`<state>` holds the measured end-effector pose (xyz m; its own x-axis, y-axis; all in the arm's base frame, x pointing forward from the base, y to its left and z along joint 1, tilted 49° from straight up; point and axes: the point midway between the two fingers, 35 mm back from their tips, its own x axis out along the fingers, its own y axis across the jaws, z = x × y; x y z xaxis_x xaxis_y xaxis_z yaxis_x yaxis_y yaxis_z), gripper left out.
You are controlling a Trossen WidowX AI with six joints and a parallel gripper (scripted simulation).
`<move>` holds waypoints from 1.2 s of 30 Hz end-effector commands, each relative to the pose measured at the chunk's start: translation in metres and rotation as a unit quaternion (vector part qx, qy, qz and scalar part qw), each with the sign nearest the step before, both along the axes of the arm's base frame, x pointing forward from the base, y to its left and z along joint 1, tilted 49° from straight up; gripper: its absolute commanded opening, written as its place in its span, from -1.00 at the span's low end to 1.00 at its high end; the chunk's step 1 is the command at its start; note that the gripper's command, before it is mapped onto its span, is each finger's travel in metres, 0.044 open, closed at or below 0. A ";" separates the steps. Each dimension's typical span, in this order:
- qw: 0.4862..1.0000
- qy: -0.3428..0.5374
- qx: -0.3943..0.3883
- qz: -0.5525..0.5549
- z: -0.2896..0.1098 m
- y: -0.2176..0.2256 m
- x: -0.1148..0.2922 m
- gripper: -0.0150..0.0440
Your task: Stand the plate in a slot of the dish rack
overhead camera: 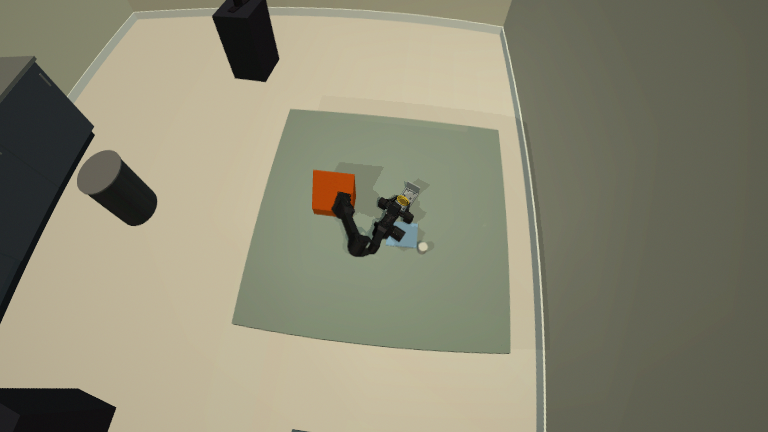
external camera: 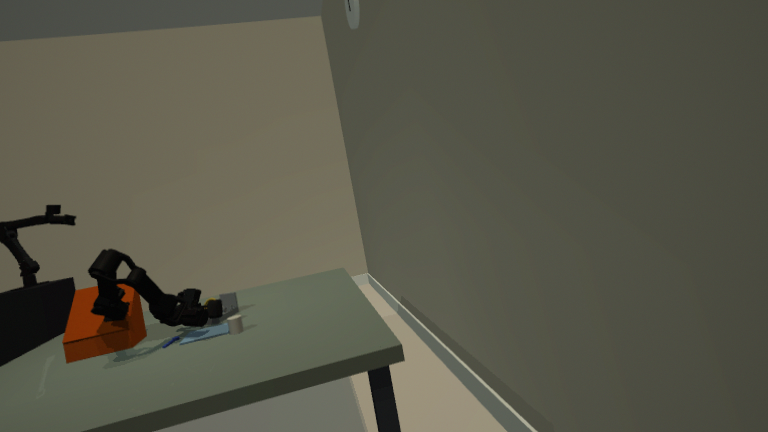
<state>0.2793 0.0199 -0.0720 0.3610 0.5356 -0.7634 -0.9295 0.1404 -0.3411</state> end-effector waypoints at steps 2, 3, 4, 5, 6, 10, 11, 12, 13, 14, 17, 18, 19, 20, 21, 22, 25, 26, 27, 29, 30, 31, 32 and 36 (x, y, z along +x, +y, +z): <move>1.000 -0.001 0.000 0.001 -0.001 -0.001 0.001 -0.49; 1.000 0.000 0.000 0.000 0.000 0.000 0.000 -0.49; 1.000 0.000 0.000 0.000 0.000 0.000 0.000 -0.49; 1.000 0.000 0.000 0.000 0.000 0.000 0.000 -0.49; 1.000 0.000 0.000 0.000 0.000 0.000 0.000 -0.49; 1.000 0.000 0.000 0.000 0.000 0.000 0.000 -0.49; 1.000 0.000 0.000 0.000 0.000 0.000 0.000 -0.49; 1.000 0.000 0.000 0.000 0.000 0.000 0.000 -0.49; 1.000 -0.001 0.000 0.001 0.000 0.000 0.000 -0.40; 1.000 -0.002 -0.001 0.002 0.000 0.000 0.000 -0.31; 1.000 -0.002 -0.001 0.002 0.000 0.000 0.000 -0.05; 1.000 -0.002 -0.001 0.002 0.000 0.000 0.000 0.04; 1.000 -0.002 -0.001 0.002 0.000 0.000 0.000 0.13; 1.000 -0.002 -0.001 0.002 0.000 0.000 0.000 0.22; 1.000 -0.002 -0.001 0.002 0.000 0.000 0.000 0.31; 1.000 -0.002 -0.001 0.002 0.000 0.000 0.000 0.40; 1.000 -0.002 -0.001 0.002 0.000 0.000 0.000 0.67; 1.000 -0.002 -0.001 0.002 0.000 0.000 0.000 0.75; 1.000 -0.002 -0.001 0.002 0.000 0.000 0.000 0.84; 1.000 -0.002 -0.001 0.002 0.000 0.000 0.000 0.86; 1.000 -0.002 -0.001 0.002 0.000 0.000 0.000 0.86; 1.000 -0.002 -0.001 0.002 0.000 0.000 0.000 0.86; 1.000 -0.002 -0.001 0.002 0.000 0.000 0.000 0.86; 1.000 0.001 -0.005 0.003 0.022 0.024 0.003 0.86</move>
<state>0.2812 0.0282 -0.0637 0.3584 0.5294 -0.7690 -0.9308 0.1387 -0.3383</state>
